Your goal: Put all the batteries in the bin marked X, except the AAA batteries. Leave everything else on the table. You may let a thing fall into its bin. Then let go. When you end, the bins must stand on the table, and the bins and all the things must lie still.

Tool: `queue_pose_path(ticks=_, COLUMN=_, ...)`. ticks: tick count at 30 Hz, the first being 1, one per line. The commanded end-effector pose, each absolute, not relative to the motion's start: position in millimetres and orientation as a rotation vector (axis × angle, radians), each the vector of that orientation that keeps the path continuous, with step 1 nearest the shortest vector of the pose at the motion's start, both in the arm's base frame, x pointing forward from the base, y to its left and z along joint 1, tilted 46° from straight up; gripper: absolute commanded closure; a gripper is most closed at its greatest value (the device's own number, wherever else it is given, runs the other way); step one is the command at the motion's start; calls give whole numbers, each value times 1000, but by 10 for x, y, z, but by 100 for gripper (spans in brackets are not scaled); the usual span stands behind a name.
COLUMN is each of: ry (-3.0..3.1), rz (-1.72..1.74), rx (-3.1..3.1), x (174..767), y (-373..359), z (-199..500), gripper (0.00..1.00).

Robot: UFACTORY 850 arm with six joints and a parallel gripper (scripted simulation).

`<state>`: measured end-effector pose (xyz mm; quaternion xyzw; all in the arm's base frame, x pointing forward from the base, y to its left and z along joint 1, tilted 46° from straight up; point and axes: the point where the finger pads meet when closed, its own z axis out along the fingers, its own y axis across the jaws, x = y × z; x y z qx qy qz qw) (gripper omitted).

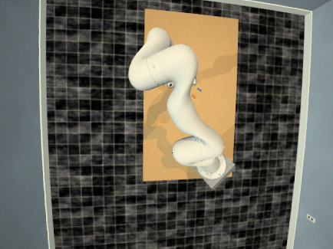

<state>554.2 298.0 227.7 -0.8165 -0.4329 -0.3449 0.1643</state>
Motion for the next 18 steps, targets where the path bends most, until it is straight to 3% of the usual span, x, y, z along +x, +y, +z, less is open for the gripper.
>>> queue_pose_path(ticks=1, ry=-1431, rz=-1044, rx=-2261, x=5545, y=2980, z=2284, gripper=100)
queue_pose_path(ticks=18, ry=-2026, rz=-1148, rx=-1967, x=5551, y=2980, z=2287, gripper=100)
